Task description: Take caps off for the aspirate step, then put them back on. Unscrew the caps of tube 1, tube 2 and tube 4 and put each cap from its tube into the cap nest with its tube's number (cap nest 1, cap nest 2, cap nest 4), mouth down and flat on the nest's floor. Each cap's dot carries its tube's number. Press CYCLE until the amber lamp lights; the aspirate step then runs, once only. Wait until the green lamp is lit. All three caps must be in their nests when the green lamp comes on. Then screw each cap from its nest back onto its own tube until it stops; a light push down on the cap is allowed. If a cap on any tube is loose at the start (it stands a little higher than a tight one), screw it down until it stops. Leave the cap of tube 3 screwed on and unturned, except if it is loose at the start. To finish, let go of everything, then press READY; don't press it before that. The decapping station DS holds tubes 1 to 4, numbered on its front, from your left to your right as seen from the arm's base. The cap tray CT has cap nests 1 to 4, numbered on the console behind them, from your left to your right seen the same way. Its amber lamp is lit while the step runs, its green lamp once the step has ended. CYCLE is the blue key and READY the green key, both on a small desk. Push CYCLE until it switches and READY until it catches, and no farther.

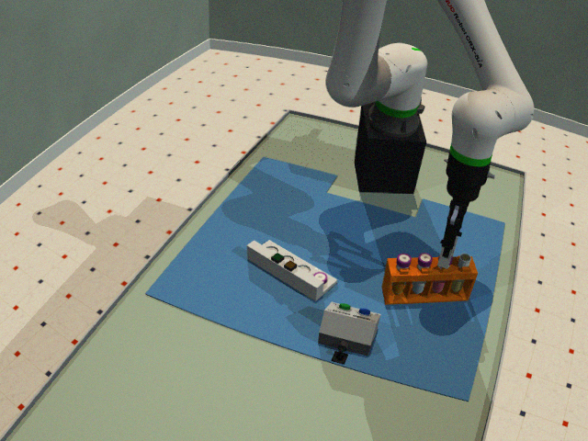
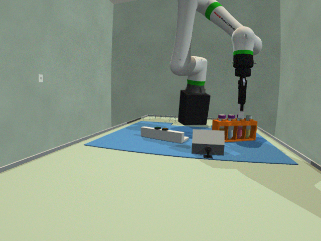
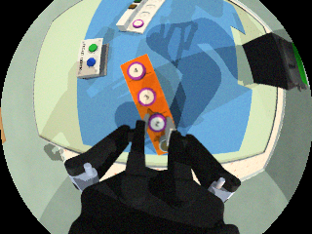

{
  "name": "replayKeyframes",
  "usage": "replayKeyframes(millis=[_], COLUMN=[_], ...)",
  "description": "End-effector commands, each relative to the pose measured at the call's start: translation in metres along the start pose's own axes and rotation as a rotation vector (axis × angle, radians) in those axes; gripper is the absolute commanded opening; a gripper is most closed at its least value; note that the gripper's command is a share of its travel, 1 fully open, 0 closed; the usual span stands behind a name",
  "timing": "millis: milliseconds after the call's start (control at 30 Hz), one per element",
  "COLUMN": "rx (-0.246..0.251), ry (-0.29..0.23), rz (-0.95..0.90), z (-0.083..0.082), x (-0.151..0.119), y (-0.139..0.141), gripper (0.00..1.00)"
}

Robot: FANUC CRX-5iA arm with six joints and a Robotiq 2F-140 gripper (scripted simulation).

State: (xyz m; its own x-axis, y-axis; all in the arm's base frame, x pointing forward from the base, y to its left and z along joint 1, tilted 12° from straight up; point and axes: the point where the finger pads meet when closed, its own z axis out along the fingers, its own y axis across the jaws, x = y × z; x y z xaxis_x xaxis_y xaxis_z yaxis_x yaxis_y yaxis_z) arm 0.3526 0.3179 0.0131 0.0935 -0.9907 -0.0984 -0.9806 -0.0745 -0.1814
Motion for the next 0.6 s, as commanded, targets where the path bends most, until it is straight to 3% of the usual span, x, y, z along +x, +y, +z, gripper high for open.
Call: replayKeyframes(millis=[0, 267, 567], rx=[0.000, 0.000, 0.000], ry=[0.000, 0.000, 0.000], rz=[0.000, -0.200, -0.650], z=[0.0000, -0.0001, -0.0003], x=[0.0000, 0.0000, 0.0000], y=[-0.0001, -0.0001, -0.0001], gripper=[0.00, 0.00, 0.00])
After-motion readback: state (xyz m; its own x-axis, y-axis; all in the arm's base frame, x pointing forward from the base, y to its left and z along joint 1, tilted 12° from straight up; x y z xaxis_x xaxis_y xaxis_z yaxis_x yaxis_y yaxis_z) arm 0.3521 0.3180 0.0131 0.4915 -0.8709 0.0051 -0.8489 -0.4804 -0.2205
